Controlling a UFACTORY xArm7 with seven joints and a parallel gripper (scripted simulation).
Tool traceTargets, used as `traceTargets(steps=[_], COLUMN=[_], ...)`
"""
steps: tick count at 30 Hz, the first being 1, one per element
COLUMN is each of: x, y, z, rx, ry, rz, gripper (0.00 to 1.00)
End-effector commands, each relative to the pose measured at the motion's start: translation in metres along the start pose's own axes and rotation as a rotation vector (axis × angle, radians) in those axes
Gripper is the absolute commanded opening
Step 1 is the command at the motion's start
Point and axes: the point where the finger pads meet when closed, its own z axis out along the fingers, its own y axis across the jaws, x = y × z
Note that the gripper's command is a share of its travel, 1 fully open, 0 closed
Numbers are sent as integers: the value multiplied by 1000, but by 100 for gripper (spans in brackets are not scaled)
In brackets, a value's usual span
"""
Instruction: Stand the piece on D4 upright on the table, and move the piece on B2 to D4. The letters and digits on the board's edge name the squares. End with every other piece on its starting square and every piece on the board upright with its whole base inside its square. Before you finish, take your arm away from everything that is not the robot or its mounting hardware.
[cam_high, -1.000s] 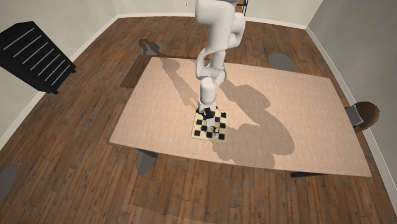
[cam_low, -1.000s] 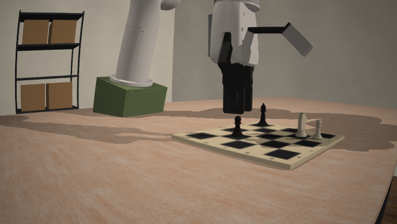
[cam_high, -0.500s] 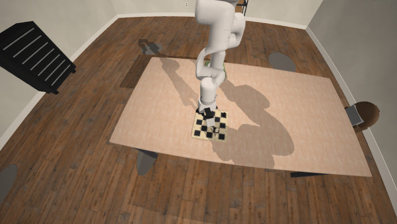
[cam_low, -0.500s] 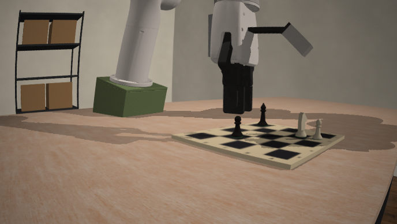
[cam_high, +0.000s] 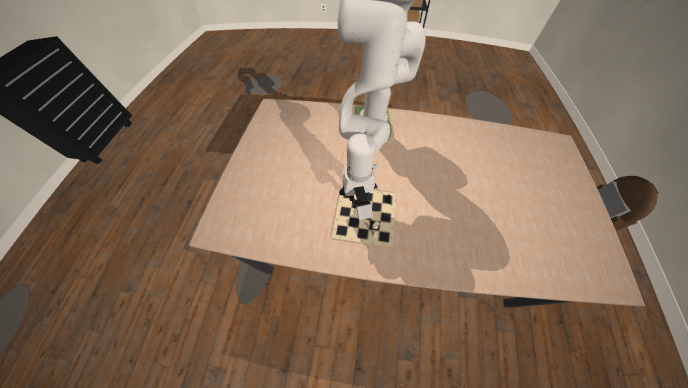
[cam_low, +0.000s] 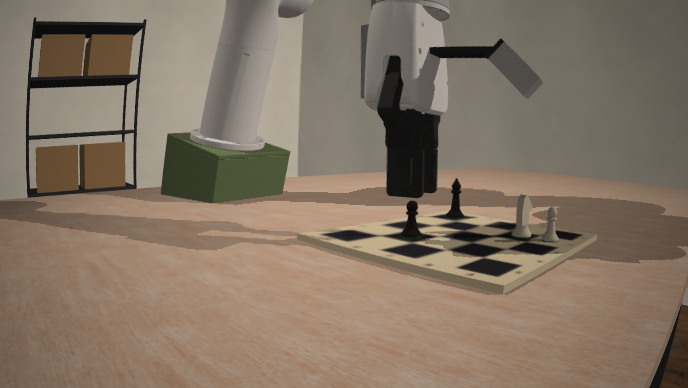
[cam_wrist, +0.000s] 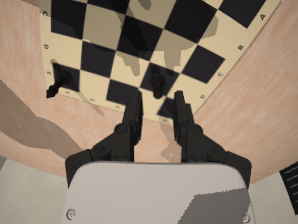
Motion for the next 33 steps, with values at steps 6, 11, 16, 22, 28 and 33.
traceTargets(steps=[6, 11, 16, 22, 28, 33], x=[1, 1, 1, 1, 1, 1], y=[1, 0, 1, 1, 1, 1], z=[-1, 1, 8, 17, 26, 31], rx=[-1, -1, -1, -1, -1, -1], ry=[3, 3, 3, 3, 3, 3], rz=[0, 0, 0, 0, 0, 0], gripper=[34, 34, 34, 34, 34, 34])
